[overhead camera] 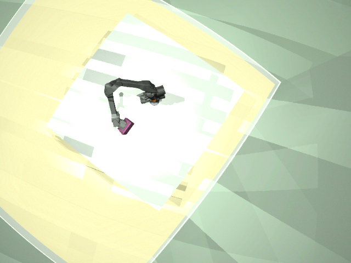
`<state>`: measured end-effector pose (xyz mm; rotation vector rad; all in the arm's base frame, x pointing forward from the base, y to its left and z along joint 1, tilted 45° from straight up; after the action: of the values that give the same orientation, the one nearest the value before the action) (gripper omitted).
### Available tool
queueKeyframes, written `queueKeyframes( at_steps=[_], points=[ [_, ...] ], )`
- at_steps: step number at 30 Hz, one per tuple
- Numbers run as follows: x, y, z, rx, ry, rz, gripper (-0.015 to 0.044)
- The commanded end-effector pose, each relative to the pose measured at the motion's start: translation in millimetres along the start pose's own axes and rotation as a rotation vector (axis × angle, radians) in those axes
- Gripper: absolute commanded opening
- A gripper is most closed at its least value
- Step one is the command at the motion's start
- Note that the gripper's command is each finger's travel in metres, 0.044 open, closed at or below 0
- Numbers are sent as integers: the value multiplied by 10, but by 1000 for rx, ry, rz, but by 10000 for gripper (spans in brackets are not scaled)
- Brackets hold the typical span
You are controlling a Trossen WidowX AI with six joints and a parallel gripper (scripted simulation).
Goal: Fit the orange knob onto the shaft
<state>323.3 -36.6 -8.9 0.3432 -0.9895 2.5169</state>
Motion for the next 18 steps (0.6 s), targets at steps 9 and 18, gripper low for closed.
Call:
queueKeyframes(
  at_steps=[9, 18],
  points=[
    [55, 0, 45, -2, -5, 39, 0],
    [30, 3, 15, -2, -5, 47, 0]
  ],
)
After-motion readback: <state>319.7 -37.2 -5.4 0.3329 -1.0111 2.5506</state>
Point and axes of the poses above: the point midway between the two fingers, 35 mm back from their tips, its own z axis back along the fingers, its own x axis across the jaws, y = z × x, the point moved 2 cm from there along z, back along the fingers, and after that the axes turned 5 degrees about z, right-handed, at the moved point
